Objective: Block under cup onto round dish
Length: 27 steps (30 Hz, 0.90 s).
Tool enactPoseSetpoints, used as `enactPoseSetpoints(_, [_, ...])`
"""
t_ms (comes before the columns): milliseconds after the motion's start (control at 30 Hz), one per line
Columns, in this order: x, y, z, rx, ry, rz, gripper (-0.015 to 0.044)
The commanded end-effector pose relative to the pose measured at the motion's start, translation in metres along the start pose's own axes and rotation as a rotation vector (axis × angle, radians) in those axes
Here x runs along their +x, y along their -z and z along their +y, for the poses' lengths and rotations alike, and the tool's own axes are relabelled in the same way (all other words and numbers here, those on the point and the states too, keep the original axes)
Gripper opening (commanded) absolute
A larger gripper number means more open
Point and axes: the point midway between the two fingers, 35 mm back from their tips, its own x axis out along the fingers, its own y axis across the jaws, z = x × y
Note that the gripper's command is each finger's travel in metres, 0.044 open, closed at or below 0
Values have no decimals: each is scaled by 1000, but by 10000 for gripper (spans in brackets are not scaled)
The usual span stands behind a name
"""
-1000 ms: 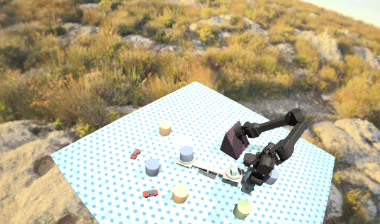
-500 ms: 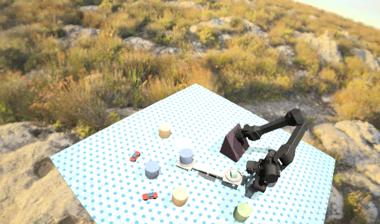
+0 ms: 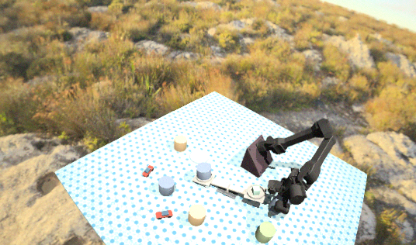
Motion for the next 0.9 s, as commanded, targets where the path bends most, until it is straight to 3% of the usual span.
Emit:
enactPoseSetpoints(0, [7,-2,-1,12,6,-5,0])
enactPoseSetpoints(233, [18,-2,-1,13,6,-4,0])
enactPoseSetpoints(767, [9,0,0,1,-1,1,420])
enactPoseSetpoints(867, [-15,-2,1,6,3,-7,440])
